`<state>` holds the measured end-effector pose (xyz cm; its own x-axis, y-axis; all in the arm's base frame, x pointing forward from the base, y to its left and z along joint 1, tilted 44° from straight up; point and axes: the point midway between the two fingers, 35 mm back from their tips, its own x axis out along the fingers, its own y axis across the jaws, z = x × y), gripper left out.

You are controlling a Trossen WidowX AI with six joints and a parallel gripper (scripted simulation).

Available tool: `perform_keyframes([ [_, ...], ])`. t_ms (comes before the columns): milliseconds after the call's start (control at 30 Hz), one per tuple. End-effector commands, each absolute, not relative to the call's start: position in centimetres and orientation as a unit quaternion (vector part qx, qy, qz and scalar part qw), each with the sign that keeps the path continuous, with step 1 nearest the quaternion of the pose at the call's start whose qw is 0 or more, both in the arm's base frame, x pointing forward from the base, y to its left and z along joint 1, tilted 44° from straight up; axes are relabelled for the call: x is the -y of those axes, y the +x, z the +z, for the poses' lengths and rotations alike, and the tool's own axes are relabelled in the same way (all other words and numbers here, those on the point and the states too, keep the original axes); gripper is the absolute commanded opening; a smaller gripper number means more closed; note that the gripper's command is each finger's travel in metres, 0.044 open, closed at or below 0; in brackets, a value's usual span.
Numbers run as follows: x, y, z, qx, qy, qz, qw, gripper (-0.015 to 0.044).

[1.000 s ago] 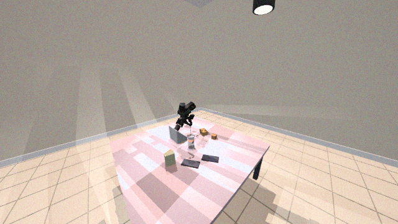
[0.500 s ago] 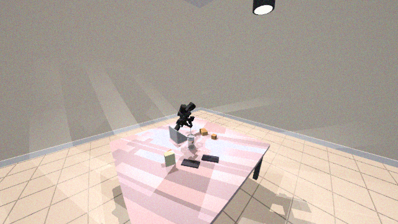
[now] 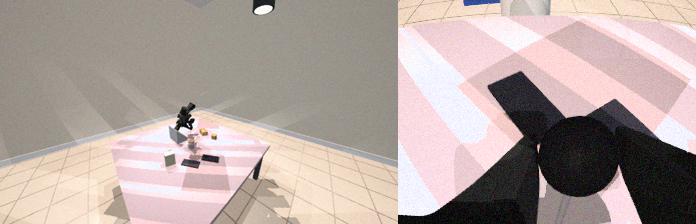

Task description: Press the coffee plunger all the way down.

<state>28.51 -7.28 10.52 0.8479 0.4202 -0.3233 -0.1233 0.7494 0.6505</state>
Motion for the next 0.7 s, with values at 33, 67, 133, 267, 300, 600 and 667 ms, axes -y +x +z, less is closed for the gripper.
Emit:
perform_keyframes([
  [33, 5.6, 28.0, 8.4, -0.255, 0.339, 0.154, 0.893, 0.0128],
  [67, 5.5, 28.0, 8.2, -0.255, 0.339, 0.154, 0.893, 0.0128],
  [133, 5.2, 28.0, 8.0, -0.254, 0.339, 0.154, 0.893, 0.0128],
  [267, 4.8, 28.1, 7.5, -0.253, 0.340, 0.154, 0.893, 0.0128],
  [300, 4.7, 28.1, 7.4, -0.253, 0.340, 0.154, 0.893, 0.0128],
  [600, 3.6, 28.5, 6.6, -0.249, 0.342, 0.154, 0.893, 0.0128],
  [667, 3.5, 28.7, 6.5, -0.248, 0.343, 0.155, 0.893, 0.0128],
])
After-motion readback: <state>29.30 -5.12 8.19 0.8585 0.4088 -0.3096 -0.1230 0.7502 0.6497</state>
